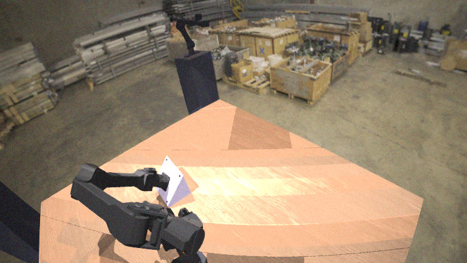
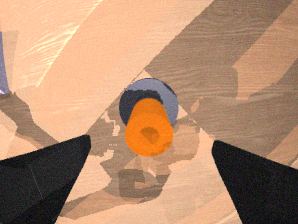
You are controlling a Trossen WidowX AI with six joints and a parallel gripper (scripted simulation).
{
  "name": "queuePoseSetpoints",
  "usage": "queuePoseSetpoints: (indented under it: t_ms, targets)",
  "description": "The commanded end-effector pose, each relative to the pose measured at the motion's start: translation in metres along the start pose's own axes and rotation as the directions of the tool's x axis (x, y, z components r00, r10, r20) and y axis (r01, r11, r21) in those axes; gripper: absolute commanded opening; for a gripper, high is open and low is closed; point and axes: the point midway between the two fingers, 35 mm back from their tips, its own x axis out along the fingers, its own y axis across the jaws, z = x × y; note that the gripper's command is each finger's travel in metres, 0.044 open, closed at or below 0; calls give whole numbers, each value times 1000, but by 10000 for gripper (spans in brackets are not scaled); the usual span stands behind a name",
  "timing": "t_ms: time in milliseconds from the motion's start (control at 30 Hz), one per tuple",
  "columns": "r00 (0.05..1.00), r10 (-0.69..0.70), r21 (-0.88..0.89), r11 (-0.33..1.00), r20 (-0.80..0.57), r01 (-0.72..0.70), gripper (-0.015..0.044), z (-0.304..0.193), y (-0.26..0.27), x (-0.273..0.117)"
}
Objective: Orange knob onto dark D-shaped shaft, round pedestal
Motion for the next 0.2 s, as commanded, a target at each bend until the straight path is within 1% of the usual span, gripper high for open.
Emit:
queuePoseSetpoints:
  t_ms: [0, 167]
  targets:
    - [1000, -5, 1, 1000, 3, 5, 440, -1, 1, -28]
    - [1000, -5, 1, 1000, 3, 5, 440, 0, 0, -28]
